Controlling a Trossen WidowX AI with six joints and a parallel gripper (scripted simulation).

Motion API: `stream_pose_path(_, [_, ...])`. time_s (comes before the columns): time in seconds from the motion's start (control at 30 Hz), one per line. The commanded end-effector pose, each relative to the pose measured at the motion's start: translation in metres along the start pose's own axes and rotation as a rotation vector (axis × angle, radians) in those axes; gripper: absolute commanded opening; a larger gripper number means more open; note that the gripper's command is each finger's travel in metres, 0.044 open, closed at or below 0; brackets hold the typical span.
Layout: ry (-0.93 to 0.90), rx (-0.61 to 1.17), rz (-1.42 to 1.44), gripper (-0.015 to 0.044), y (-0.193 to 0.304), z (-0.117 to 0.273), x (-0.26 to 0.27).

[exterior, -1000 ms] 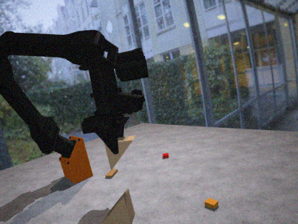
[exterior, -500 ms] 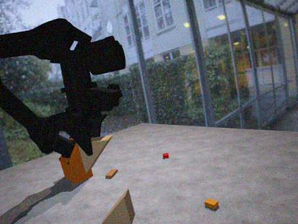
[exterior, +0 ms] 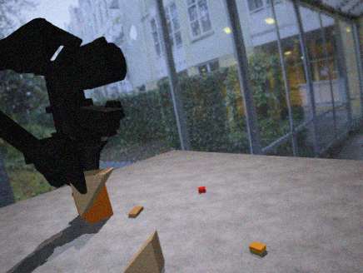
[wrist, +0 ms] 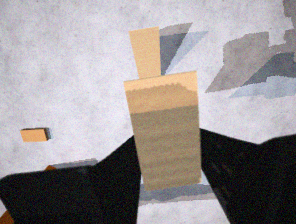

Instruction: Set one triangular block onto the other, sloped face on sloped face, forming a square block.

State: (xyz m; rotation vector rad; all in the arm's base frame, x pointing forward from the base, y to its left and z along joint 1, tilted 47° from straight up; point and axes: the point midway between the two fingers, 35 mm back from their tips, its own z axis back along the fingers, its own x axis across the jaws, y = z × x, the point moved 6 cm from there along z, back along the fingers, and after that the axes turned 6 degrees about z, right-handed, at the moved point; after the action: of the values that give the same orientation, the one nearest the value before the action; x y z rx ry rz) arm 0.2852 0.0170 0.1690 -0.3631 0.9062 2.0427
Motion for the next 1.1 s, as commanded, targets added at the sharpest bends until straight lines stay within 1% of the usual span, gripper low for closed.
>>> stream_pose_path(0.0, [0.002, 0.004, 0.006, 0.0000, -0.004, -0.013, 0.000])
stream_pose_path(0.37, [0.004, 0.005, 0.005, 0.0000, -0.019, -0.062, 0.001])
stream_pose_path(0.57, [0.005, 0.005, 0.004, 0.0000, -0.023, -0.073, 0.001])
stream_pose_path(0.73, [0.006, 0.005, 0.004, 0.0000, -0.032, -0.093, -0.002])
stream_pose_path(1.07, [0.007, 0.010, 0.005, 0.0000, -0.033, -0.095, -0.003])
